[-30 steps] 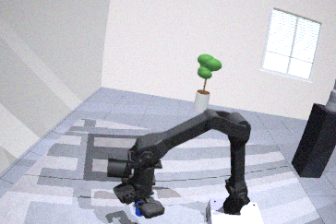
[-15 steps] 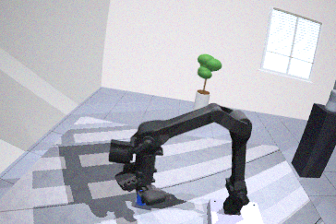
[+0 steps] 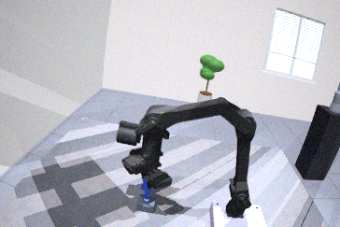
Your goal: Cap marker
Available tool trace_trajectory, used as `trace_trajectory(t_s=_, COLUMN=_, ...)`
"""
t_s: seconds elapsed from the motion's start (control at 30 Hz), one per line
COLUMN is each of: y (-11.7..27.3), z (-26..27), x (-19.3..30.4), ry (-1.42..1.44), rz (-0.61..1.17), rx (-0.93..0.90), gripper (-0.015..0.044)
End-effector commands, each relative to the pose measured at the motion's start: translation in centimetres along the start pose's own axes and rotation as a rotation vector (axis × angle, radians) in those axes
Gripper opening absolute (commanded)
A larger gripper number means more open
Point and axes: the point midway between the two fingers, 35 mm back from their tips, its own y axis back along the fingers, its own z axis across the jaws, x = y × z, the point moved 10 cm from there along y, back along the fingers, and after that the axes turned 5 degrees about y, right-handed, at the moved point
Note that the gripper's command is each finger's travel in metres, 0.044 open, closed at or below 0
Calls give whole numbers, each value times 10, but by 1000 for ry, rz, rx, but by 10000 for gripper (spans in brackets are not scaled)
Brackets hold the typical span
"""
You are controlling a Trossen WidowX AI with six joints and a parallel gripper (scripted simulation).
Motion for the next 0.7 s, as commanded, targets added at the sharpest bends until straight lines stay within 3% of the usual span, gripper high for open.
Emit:
trace_trajectory(t_s=0.0, y=9, z=-9, x=11, ry=4, rz=1, rx=5, gripper=0)
trace_trajectory(t_s=0.67, y=-10, z=-10, x=11, ry=4, rz=1, rx=5, gripper=0)
